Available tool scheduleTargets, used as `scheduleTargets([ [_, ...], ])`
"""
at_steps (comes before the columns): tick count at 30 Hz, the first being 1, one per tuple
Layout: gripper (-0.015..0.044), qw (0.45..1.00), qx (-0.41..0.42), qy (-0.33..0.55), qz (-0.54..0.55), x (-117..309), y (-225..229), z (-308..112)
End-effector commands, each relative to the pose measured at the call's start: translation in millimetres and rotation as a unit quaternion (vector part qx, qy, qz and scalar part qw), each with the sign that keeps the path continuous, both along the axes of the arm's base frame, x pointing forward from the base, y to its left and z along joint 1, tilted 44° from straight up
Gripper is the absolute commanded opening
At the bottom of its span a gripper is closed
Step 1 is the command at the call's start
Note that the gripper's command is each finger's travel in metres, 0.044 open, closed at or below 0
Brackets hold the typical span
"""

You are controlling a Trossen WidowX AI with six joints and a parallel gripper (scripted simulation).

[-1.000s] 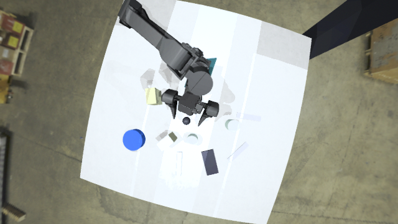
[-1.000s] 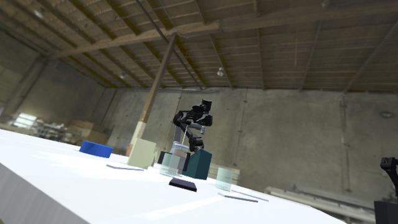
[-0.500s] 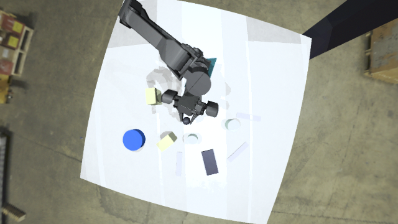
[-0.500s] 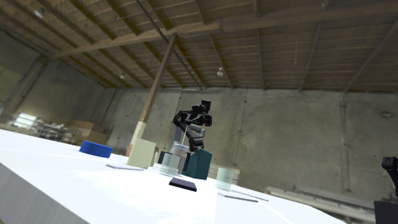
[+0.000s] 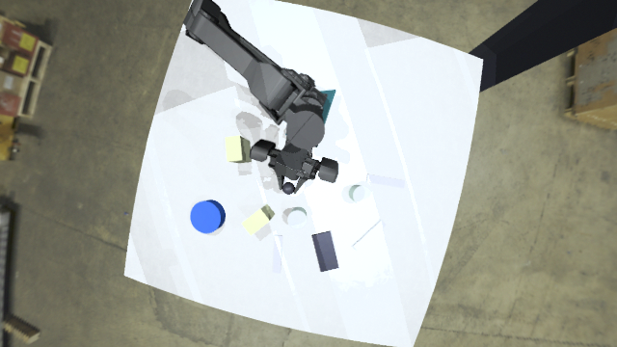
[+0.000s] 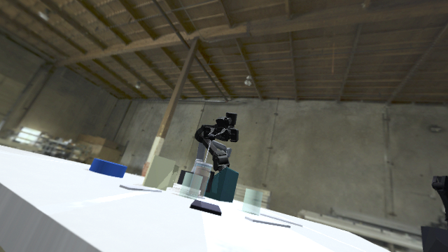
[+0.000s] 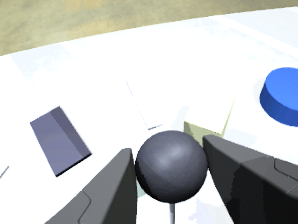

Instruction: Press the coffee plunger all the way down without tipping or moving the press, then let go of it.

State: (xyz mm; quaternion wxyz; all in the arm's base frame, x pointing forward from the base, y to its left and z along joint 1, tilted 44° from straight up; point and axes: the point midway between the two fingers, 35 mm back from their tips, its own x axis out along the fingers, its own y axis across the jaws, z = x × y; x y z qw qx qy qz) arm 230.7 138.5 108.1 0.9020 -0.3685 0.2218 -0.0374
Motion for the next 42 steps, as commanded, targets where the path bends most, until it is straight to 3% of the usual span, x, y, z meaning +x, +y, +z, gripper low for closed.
scheduleTargets([
  [1, 0.0119, 1.0, -0.001, 0.008, -0.001, 0.9, -4.6, -9.5],
  [42, 0.0119, 1.0, 0.0, 0.011, 0.0, 17.8, -41.1, -64.9],
])
